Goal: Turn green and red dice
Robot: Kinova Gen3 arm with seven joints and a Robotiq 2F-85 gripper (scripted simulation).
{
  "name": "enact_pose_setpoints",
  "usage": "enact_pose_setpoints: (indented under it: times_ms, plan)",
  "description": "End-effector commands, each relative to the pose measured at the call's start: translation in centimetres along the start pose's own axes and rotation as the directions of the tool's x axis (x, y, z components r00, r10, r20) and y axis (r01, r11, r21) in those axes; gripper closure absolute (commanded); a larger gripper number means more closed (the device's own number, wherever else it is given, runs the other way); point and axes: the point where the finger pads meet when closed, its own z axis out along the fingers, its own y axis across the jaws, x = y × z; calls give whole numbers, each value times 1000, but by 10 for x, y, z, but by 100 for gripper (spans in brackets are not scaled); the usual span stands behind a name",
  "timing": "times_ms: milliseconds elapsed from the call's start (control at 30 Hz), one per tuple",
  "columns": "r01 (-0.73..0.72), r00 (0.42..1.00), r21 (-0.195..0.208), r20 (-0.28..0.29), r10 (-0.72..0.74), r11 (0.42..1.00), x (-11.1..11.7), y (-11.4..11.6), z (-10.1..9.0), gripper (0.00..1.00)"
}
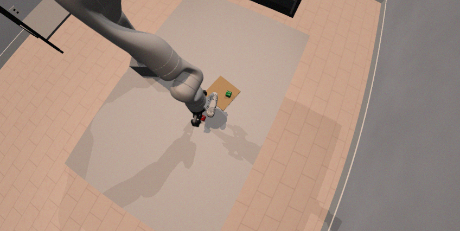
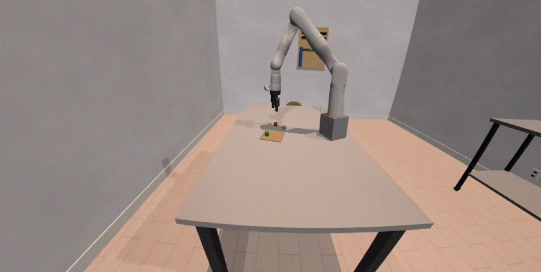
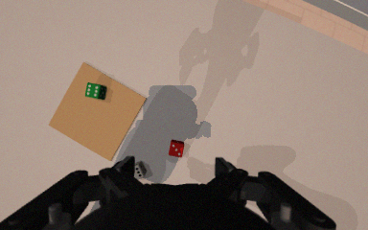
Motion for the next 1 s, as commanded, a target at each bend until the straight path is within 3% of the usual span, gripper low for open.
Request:
enact_pose_setpoints:
  times_ms: [0, 500, 967]
  plan:
    - [16, 1000, 1, 1, -16, 1000, 0, 0, 0, 0]
    - [242, 970, 14, 16, -242, 970, -7, -3, 5, 0]
    - [587, 808, 42, 24, -589, 808, -15, -7, 13, 0]
